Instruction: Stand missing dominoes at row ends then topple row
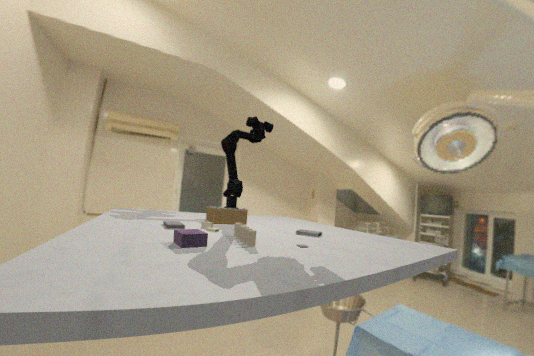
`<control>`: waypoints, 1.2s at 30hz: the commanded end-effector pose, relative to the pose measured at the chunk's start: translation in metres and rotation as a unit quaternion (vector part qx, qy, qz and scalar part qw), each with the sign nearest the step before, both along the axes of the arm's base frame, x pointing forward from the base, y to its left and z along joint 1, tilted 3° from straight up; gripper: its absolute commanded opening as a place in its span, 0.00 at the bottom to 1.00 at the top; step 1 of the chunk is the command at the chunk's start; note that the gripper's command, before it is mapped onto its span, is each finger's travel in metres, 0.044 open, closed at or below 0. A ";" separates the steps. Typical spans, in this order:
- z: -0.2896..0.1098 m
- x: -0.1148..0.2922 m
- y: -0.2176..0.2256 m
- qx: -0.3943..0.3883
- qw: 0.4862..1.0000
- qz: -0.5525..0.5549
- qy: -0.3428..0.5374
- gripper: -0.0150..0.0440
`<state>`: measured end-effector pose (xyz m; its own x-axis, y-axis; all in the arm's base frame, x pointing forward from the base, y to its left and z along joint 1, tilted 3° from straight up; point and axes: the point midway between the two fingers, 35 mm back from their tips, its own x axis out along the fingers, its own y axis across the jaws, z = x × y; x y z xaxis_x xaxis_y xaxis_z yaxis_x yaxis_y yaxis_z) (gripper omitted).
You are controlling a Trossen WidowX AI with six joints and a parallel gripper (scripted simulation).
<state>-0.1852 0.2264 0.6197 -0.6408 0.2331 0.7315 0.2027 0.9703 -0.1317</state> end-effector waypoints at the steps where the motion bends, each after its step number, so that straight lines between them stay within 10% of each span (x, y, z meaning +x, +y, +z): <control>1: 0.000 0.000 0.001 -0.001 1.000 -0.001 0.000 0.98; 20: -0.084 0.159 0.157 -0.265 0.937 -0.218 0.060 1.00; 36: -0.193 0.364 0.182 -0.474 0.772 -0.343 0.248 1.00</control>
<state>0.1383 0.4127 0.4530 0.0756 0.9715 0.2248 0.4066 0.1758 -0.8965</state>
